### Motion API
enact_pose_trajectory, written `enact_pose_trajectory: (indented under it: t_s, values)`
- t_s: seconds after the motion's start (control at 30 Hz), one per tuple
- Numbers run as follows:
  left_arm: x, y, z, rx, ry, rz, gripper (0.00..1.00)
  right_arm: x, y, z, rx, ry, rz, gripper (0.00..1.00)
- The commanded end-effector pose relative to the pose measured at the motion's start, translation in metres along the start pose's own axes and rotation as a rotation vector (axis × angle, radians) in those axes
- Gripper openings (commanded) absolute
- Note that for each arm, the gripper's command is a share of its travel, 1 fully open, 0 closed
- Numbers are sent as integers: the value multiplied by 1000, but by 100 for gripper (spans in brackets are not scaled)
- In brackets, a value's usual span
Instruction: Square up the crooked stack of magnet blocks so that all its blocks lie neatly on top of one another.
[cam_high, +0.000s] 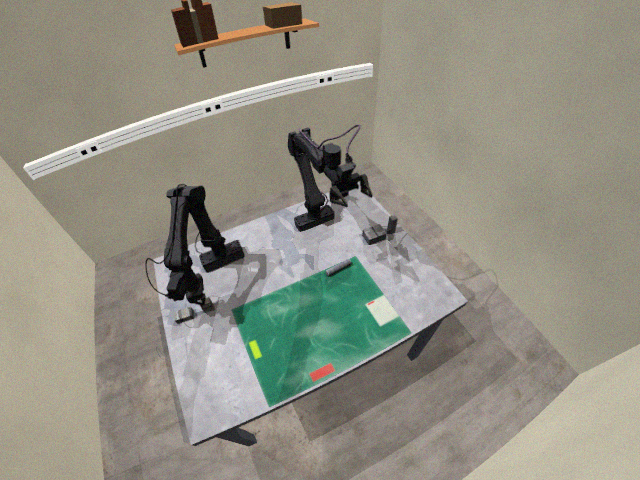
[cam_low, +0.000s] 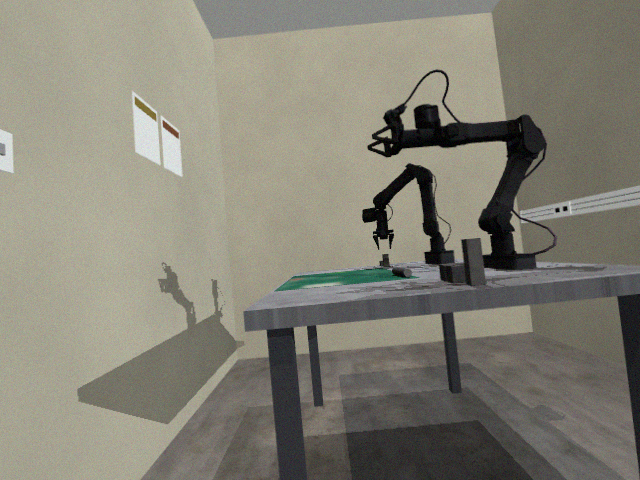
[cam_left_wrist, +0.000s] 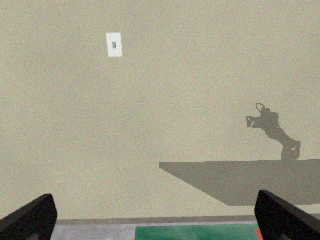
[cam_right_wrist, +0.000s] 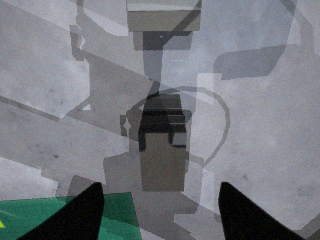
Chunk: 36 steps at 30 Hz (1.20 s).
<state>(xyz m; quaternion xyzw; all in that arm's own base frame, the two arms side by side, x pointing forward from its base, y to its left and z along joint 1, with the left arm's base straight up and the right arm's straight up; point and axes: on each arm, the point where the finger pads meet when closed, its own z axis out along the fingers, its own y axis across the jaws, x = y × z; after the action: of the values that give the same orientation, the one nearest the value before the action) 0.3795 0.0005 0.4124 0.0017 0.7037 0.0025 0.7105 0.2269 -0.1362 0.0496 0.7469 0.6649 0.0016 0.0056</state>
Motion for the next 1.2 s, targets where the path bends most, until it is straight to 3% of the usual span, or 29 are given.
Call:
enact_pose_trajectory:
  t_s: [0.0,0.13,0.27,0.37,0.43,0.57,0.6,0.67,0.77,0.8,0.87,0.97,1.0,1.07,1.17]
  values:
    - [-37,-1,-8,5,-90,1,100,-8,18,-21,-87,-44,-6,62]
    - [-33,0,-5,5,-81,-5,100,-5,50,-34,-216,-96,-167,62]
    - [-28,4,-1,-6,-67,-8,100,2,93,-68,-376,-205,-387,62]
    - [-27,4,0,-6,-66,-8,100,7,94,-66,-393,-225,-448,62]
    - [-23,-3,3,3,-56,-5,100,15,103,-74,-469,-285,-568,62]
    - [-30,1,-4,2,-76,-9,100,34,135,-125,-627,-409,-734,62]
    - [-26,1,0,-1,-62,-9,100,39,134,-123,-649,-432,-786,62]
    - [-28,1,-3,-2,-71,-9,100,49,144,-145,-722,-500,-864,62]
    - [-28,1,-4,-4,-71,-10,100,64,161,-201,-846,-614,-948,62]
    - [-25,-1,-1,6,-62,-10,100,70,160,-199,-871,-644,-997,62]
    - [-21,0,1,5,-54,-10,100,81,166,-232,-946,-721,-1049,62]
    - [-8,-2,1,10,-29,-6,100,84,168,-234,-964,-756,-1082,62]
    - [2,-1,6,10,-4,-9,100,94,168,-264,-1033,-816,-1106,62]
    - [6,1,1,2,-4,-13,100,105,165,-289,-1096,-893,-1153,62]
    - [-13,4,-6,-10,-40,-11,100,122,163,-319,-1175,-1001,-1219,62]
